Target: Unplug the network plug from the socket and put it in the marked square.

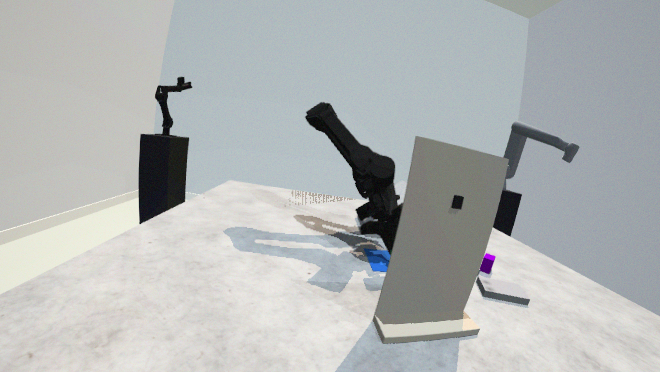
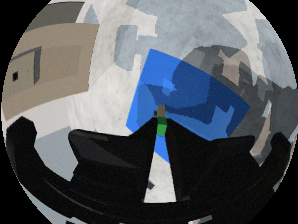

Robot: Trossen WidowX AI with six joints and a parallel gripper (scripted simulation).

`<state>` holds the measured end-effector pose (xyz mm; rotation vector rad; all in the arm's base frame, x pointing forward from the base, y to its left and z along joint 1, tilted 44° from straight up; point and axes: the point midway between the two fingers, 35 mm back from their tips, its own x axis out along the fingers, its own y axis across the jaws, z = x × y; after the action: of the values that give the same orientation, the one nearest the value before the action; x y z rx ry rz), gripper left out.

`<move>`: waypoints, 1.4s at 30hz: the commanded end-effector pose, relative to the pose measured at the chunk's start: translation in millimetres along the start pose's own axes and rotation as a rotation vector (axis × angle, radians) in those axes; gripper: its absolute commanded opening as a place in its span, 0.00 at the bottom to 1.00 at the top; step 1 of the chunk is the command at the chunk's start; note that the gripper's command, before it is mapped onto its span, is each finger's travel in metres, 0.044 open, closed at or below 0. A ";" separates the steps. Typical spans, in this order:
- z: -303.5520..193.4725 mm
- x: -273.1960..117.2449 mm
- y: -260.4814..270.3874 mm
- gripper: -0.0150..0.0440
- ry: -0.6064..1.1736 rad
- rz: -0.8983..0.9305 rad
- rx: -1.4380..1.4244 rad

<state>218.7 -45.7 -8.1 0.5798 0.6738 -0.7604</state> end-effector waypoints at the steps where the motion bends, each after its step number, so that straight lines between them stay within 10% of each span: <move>1: 0.1 -0.2 0.1 0.30 -0.001 0.000 0.001; 6: 0.1 -0.2 0.1 0.52 -0.001 0.000 0.001; 42: -1.4 -19.8 1.4 0.52 0.003 -0.001 -0.003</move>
<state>207.7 -37.0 2.0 0.5701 0.6890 -0.7632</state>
